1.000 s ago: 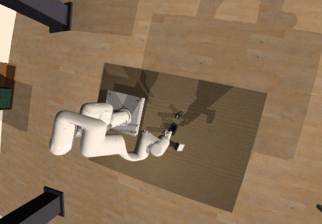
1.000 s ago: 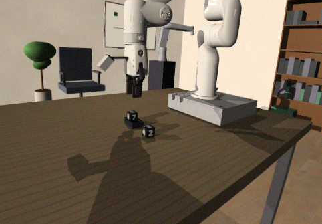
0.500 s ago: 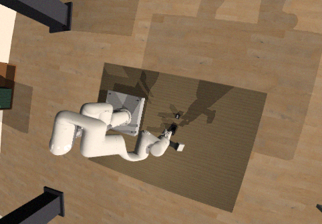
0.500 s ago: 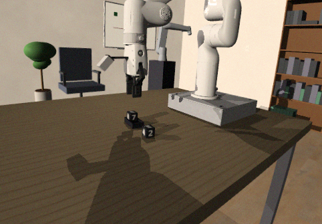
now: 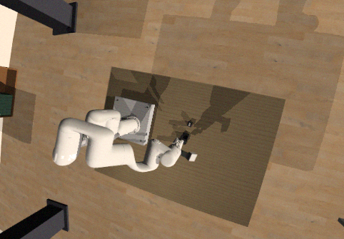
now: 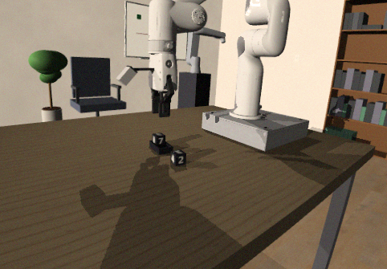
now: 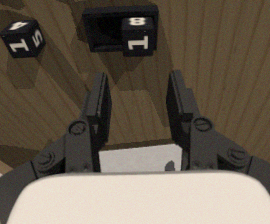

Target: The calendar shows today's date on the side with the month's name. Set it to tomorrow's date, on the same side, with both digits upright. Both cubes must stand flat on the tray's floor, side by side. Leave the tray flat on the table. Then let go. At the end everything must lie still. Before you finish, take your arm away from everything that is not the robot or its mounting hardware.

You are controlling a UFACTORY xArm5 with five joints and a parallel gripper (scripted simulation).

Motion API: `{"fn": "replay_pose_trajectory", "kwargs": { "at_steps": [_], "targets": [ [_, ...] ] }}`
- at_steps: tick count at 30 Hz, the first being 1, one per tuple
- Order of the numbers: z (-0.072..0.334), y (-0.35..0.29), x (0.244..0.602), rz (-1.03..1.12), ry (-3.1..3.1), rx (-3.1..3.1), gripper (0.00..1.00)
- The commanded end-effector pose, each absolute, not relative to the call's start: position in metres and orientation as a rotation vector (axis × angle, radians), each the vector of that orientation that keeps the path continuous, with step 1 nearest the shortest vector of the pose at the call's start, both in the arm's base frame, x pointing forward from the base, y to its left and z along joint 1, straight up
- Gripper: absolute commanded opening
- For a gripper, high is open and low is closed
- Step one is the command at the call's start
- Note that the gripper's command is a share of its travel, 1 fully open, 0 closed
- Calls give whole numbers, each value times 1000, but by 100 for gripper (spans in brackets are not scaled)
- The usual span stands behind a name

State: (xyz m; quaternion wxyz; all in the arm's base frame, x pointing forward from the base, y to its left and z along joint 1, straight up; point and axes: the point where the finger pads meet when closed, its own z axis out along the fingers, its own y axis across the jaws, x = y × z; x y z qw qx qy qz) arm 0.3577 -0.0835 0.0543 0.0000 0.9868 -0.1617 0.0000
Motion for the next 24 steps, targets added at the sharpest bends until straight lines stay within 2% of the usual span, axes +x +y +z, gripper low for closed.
{"fn": "replay_pose_trajectory", "kwargs": {
  "at_steps": [1,24],
  "targets": [
    [54,-84,359,5,-508,3100,47],
    [33,-85,360,5,-508,3100,47]
  ]
}}
